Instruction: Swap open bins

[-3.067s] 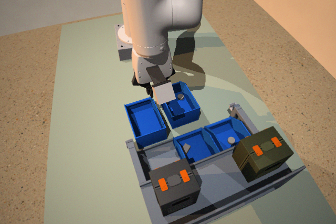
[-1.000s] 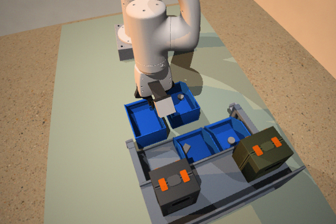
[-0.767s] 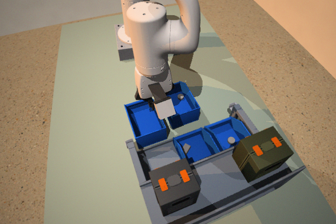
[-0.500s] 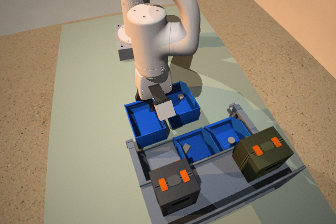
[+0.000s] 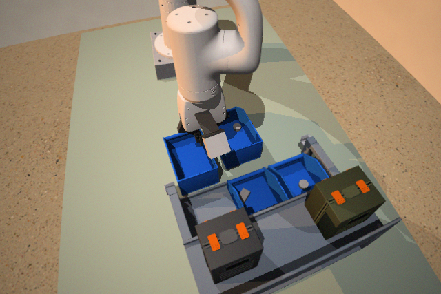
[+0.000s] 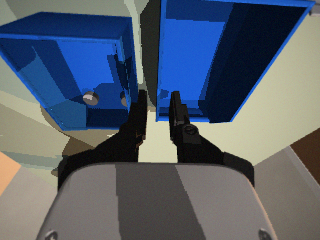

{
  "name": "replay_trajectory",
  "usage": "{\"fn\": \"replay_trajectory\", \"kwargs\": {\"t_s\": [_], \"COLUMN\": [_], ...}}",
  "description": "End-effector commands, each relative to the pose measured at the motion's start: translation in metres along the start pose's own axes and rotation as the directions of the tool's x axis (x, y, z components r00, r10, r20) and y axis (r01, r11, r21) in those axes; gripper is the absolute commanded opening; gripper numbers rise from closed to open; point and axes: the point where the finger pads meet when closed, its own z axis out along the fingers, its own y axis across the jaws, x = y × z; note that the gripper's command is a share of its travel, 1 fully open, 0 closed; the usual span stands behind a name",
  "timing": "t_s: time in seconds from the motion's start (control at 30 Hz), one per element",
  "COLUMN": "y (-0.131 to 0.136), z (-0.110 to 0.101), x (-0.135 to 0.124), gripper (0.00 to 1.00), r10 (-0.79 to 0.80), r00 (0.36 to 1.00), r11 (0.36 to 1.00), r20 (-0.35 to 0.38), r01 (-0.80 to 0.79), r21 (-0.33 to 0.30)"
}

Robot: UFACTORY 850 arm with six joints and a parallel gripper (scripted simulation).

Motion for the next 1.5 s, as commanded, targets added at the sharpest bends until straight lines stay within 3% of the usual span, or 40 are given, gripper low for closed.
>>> {"fn": "replay_trajectory", "kwargs": {"t_s": [0.0, 1.47], "y": [0.0001, 0.0003], "z": [-0.0006, 0.0071], "x": [0.0009, 0.0017], "gripper": [0.26, 0.26], "r10": [0.0, 0.0], "r00": [1.0, 1.0], "r11": [1.0, 1.0], "r20": [-0.002, -0.002], "r01": [0.0, 0.0], "r21": [0.0, 0.0]}}
